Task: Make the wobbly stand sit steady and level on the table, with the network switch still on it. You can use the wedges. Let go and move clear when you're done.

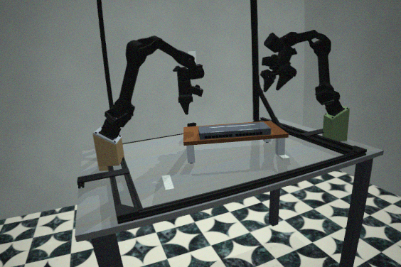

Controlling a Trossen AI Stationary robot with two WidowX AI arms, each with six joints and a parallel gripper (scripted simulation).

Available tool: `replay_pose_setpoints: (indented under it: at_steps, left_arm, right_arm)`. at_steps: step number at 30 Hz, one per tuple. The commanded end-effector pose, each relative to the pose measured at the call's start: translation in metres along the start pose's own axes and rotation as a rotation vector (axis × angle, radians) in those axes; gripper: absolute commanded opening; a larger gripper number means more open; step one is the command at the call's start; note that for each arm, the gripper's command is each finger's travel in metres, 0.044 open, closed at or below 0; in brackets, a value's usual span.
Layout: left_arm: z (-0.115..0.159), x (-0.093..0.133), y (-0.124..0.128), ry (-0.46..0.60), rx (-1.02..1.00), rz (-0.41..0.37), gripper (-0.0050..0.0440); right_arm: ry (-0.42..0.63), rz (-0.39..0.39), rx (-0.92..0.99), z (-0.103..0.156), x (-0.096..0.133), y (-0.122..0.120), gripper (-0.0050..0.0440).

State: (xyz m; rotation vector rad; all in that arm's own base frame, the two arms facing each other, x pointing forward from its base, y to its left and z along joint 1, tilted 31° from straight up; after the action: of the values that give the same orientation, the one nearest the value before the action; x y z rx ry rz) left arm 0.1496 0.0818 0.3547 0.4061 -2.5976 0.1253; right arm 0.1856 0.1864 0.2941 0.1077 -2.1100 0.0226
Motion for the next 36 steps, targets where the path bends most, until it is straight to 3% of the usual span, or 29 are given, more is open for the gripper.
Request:
replay_pose_setpoints:
  at_steps: [1, 9, 19, 25, 26, 36]
  left_arm:
    - [0.039, -0.005, -0.006, 0.140, 0.016, 0.047, 0.0440]
    - [0.050, -0.007, -0.007, 0.197, 0.029, 0.057, 0.0440]
    - [0.142, -0.004, -0.024, 0.557, 0.091, 0.179, 0.0440]
    - [0.142, -0.004, -0.024, 0.557, 0.091, 0.179, 0.0440]
    - [0.134, -0.006, -0.022, 0.539, 0.091, 0.164, 0.0440]
    - [0.134, -0.006, -0.022, 0.539, 0.091, 0.164, 0.0440]
  right_arm:
    - [0.000, 0.000, 0.000, 0.000, 0.000, 0.000, 0.0000]
    - [0.000, 0.000, 0.000, 0.000, 0.000, 0.000, 0.0000]
    - [0.000, 0.000, 0.000, 0.000, 0.000, 0.000, 0.0000]
    - [0.000, 0.000, 0.000, 0.000, 0.000, 0.000, 0.0000]
    - [-0.035, -0.039, -0.006, -0.007, 0.005, 0.004, 0.0440]
    - [-0.425, -0.408, -0.050, -0.072, 0.071, 0.033, 0.0440]
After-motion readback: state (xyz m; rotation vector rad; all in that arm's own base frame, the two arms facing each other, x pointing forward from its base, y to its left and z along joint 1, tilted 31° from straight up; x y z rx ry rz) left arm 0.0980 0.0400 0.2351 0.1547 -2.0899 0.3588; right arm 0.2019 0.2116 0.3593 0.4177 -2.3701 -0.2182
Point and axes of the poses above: on each arm, the point midway between the two fingers, 35 mm back from their tips, its own x axis back along the fingers, its own y axis across the jaws, z = x × y, the point moved 9 cm from there along x, back along the fingers, and after that the axes turned 2 degrees about -x, right-handed, at the moved point
